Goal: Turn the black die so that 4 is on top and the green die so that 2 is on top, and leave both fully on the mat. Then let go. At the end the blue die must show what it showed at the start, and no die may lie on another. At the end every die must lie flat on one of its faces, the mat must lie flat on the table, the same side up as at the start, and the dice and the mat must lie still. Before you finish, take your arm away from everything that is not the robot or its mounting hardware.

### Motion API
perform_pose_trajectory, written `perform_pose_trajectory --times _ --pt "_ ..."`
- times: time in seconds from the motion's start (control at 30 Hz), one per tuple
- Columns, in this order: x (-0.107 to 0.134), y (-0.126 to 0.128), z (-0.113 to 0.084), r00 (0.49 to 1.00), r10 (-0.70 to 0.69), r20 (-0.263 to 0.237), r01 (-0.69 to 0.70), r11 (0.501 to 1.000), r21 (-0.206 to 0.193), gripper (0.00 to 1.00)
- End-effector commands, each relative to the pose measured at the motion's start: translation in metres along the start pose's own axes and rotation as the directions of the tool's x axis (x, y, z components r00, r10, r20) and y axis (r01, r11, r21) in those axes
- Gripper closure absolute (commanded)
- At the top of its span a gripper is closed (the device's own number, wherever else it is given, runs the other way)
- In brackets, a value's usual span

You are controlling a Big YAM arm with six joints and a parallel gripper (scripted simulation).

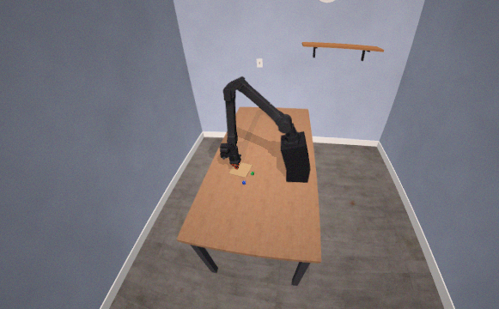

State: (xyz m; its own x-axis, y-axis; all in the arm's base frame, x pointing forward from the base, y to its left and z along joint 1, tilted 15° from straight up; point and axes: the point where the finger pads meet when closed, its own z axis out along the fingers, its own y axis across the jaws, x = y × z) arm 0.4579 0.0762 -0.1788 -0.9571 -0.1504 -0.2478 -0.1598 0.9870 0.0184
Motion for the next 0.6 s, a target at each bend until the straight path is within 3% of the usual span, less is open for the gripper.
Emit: perform_pose_trajectory --times 0.0,0.57 --pt "-0.0182 0.0019 -0.0118 0.999 0.006 0.036 -0.006 1.0 0.001 0.86" --pt "-0.0156 0.0018 -0.0064 1.0 0.006 0.03 -0.006 1.0 0.001 0.86"
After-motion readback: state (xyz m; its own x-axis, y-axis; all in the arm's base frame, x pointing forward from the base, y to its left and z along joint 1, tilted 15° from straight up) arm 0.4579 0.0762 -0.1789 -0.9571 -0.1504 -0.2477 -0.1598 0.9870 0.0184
